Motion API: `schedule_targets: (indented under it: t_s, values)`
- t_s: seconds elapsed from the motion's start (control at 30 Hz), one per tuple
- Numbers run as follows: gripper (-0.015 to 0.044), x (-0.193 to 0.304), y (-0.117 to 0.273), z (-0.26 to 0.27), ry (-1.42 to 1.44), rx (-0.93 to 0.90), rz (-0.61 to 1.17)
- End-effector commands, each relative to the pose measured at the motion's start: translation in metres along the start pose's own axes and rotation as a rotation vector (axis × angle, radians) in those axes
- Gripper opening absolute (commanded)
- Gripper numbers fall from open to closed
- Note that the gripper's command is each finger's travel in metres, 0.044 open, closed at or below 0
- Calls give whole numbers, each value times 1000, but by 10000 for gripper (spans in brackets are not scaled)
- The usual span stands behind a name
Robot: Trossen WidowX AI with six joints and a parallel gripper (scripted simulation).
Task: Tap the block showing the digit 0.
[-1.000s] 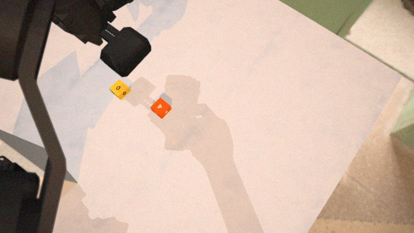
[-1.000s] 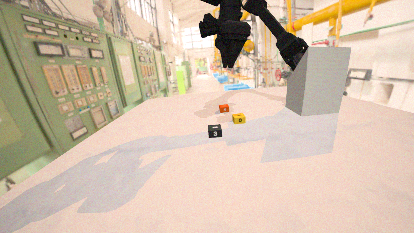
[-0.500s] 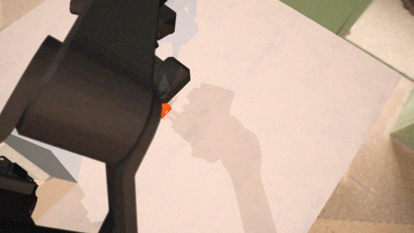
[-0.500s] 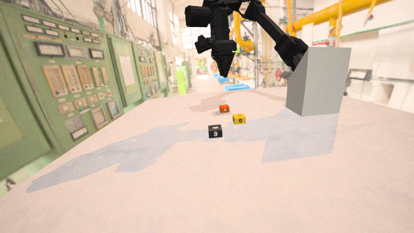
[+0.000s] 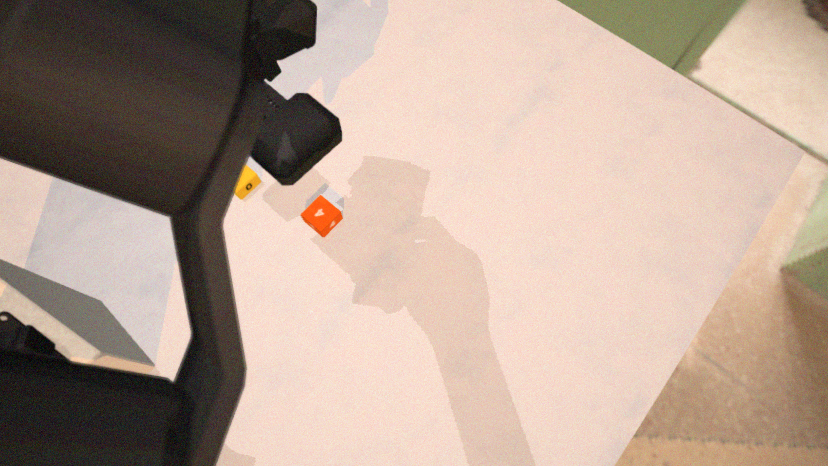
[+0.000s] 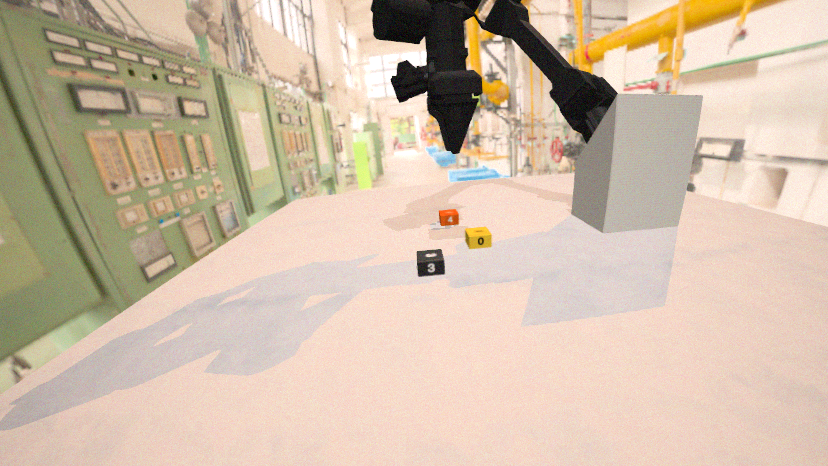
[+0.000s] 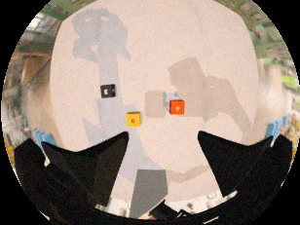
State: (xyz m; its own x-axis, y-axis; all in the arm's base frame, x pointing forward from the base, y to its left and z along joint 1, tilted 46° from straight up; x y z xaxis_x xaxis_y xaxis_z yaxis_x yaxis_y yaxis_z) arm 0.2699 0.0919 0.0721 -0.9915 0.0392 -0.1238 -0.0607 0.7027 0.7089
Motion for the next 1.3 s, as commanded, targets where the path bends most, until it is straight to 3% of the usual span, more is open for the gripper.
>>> schedule_targets:
  t_s: [0.0, 0.77, 0.83, 0.97, 1.27]
  values:
    - [400, 35, -2, 46, 28, 6, 9]
    - [400, 42, -2, 55, 28, 9, 9]
    - [348, 41, -17, 56, 28, 7, 8]
    - [242, 42, -81, 53, 27, 11, 8]
    - [20, 43, -84, 53, 27, 12, 8]
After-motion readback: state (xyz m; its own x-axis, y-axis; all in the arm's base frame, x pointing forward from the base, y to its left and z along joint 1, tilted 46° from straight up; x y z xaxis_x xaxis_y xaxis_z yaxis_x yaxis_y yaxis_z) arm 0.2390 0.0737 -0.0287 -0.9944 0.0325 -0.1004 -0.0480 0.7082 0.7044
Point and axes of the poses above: the point midway between the two fingers, 35 mm back from their tips, its own y axis back along the fingers, its own z axis across the jaws, x = y × z, the point moved 7 cm from there along y, back along the fingers, and after that the axes turned 9 degrees about -y, right-handed, at the moved point
